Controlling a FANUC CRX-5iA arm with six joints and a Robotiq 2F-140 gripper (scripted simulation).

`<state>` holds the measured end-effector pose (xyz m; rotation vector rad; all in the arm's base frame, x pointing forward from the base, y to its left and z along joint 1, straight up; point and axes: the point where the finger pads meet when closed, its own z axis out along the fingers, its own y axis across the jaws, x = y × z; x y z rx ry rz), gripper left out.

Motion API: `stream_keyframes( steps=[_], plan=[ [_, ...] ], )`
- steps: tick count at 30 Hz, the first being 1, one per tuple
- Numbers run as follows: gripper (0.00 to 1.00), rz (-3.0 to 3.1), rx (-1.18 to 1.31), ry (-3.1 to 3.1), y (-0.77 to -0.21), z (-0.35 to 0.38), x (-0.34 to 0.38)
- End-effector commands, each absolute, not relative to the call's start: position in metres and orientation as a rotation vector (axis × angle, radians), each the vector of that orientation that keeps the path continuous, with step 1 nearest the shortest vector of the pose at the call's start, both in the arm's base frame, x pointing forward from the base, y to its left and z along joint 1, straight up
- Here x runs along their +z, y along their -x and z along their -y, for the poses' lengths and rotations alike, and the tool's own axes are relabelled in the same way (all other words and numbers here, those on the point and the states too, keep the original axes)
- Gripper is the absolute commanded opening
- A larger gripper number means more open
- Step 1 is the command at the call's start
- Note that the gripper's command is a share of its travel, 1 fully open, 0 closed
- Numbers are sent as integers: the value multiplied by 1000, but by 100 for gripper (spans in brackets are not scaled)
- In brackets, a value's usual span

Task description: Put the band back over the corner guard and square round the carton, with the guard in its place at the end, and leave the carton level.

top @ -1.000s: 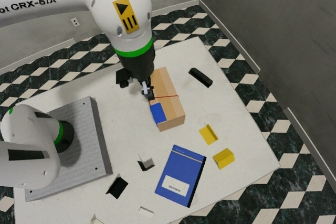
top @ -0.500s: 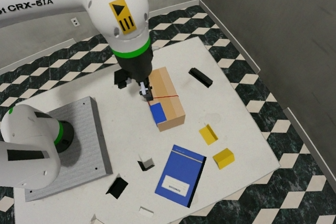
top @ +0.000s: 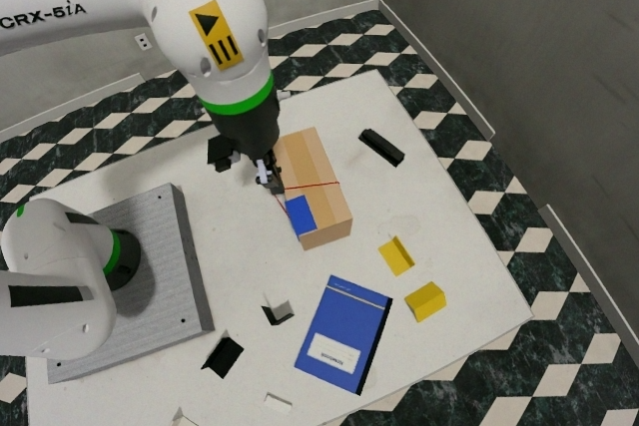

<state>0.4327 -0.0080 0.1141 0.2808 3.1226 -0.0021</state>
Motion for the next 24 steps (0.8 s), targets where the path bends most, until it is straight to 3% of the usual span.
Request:
stream_keyframes(
  steps=[1,24],
  plan=[
    [10,-3121,-2,-280,-431,8,115],
    [10,-3121,-2,-280,-425,9,115]
  ],
)
